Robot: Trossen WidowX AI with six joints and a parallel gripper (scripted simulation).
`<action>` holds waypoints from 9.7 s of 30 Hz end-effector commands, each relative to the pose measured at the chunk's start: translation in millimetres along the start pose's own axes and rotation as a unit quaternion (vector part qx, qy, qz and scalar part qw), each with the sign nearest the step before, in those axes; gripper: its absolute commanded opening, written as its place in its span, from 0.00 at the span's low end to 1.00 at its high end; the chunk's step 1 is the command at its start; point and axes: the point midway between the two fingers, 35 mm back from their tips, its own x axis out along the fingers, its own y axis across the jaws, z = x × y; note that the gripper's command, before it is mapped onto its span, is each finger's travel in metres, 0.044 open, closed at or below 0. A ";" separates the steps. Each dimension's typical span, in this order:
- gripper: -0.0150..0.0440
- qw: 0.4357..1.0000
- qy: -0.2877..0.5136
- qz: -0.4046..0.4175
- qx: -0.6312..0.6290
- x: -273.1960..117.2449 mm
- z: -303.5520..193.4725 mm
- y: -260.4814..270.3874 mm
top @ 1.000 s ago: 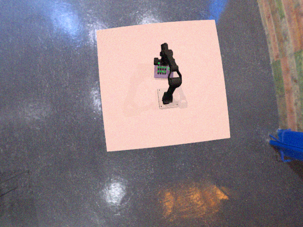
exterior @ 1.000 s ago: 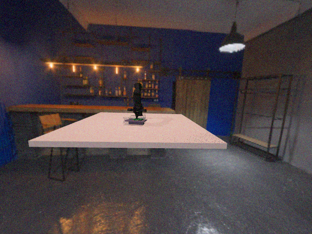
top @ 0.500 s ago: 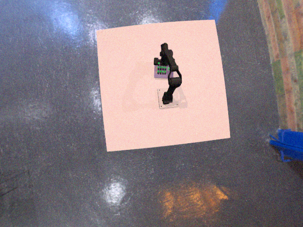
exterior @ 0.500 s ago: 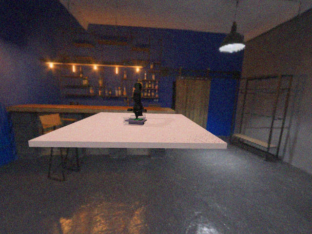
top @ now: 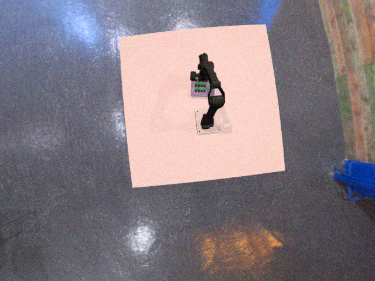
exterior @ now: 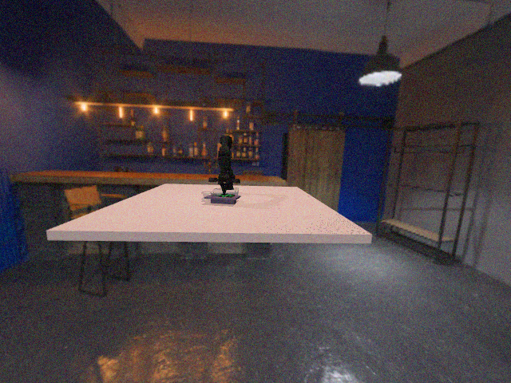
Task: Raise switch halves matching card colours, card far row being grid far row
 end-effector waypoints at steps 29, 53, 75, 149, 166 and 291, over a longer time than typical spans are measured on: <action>0.25 1.000 0.001 0.000 -0.002 5.7 -0.2 0.1; 0.25 1.000 0.001 0.000 0.000 -1.7 1.2 0.2; 0.25 1.000 0.026 -0.001 -0.002 -23.0 21.1 -22.6; 0.25 1.000 0.026 -0.001 -0.002 3.0 20.4 -22.6; 0.25 1.000 0.026 -0.001 -0.002 5.3 20.3 -22.6; 0.25 1.000 0.003 0.002 -0.002 2.0 -40.6 45.6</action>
